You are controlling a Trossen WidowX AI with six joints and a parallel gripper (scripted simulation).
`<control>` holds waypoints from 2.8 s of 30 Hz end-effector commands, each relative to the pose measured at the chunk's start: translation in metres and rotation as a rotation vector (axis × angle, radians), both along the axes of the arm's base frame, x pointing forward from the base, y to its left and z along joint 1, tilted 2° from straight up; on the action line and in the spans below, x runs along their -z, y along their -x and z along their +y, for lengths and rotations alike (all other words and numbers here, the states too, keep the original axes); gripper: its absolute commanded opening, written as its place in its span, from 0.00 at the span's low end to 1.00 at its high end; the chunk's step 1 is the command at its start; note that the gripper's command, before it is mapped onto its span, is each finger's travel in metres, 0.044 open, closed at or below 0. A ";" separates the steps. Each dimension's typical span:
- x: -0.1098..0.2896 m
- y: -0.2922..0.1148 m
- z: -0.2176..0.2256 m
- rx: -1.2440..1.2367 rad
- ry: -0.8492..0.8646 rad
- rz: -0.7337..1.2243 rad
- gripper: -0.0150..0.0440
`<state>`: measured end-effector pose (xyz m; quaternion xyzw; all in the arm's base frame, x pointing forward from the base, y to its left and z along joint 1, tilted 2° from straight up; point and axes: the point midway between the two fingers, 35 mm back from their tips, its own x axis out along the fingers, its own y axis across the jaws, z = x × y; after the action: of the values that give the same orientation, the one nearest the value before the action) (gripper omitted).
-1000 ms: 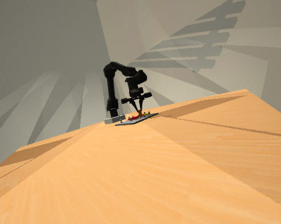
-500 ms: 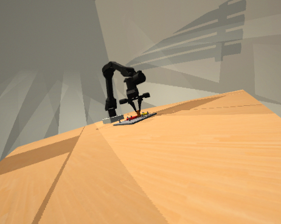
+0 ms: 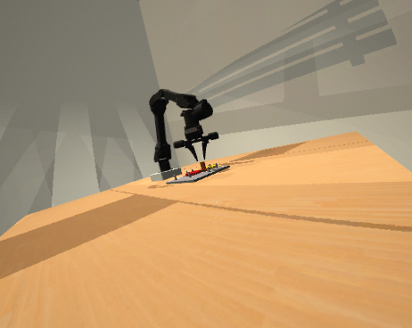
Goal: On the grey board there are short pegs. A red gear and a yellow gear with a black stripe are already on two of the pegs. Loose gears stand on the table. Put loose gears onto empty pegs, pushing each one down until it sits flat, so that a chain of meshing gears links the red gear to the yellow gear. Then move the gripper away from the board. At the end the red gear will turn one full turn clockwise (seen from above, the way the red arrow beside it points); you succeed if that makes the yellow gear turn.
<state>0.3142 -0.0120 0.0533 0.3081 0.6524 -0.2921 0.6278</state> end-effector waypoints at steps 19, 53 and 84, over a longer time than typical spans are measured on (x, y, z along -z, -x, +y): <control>-0.074 0.001 -0.002 -0.013 0.001 -0.025 1.00; -0.074 0.001 -0.002 -0.013 0.001 -0.025 1.00; -0.125 0.111 0.248 -0.013 -0.020 -0.016 1.00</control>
<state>0.2333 0.2082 0.1673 0.3040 0.6537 -0.2751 0.6361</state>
